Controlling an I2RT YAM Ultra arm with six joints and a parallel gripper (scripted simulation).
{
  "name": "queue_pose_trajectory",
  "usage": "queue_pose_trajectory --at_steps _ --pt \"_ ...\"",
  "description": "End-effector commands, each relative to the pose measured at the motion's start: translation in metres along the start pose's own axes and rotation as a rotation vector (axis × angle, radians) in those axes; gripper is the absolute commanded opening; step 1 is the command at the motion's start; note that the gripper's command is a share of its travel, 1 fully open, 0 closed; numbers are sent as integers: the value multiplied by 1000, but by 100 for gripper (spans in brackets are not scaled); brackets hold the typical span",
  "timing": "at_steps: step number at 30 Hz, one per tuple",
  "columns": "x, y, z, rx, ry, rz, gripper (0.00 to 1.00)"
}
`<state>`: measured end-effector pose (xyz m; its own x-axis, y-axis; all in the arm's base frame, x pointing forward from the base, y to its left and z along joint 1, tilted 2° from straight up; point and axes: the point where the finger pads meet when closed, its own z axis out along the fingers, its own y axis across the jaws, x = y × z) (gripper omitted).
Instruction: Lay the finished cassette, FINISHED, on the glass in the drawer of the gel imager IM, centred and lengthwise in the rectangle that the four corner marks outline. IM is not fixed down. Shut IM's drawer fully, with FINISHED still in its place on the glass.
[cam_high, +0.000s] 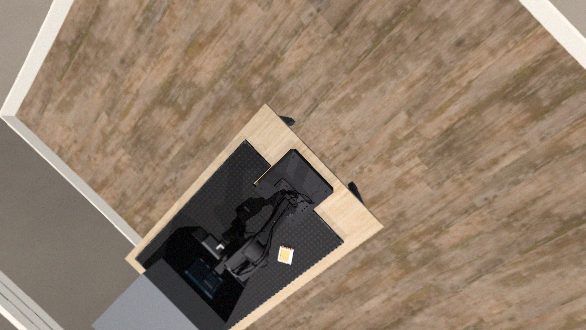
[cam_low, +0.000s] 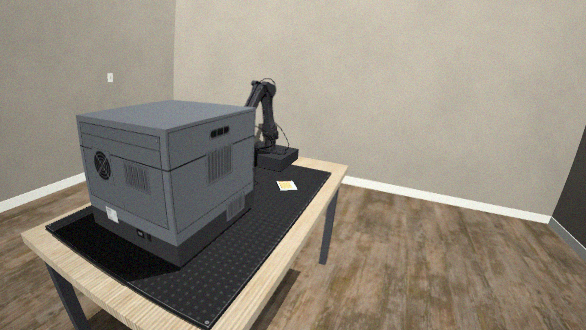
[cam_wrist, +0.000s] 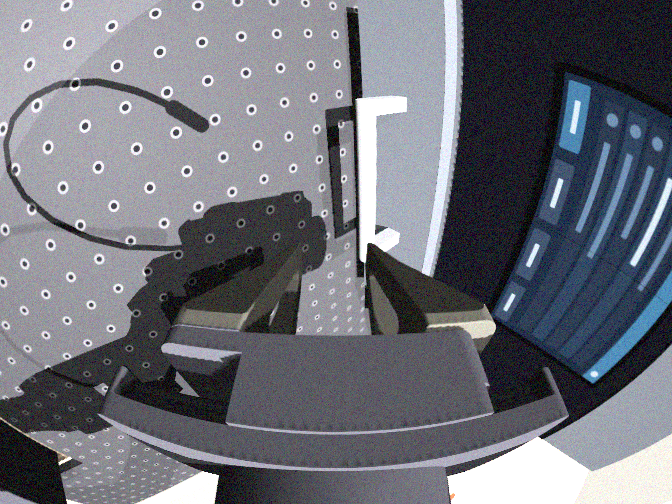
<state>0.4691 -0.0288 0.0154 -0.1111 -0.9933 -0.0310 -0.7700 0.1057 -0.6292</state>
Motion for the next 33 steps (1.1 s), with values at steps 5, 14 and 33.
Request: queue_pose_trajectory --at_steps 5,14,33 --pt "-6 -22 -1 92 -57 -70 35" --pt "-7 -31 2 107 -58 -71 35" --pt "-13 -31 25 102 -65 -70 35"
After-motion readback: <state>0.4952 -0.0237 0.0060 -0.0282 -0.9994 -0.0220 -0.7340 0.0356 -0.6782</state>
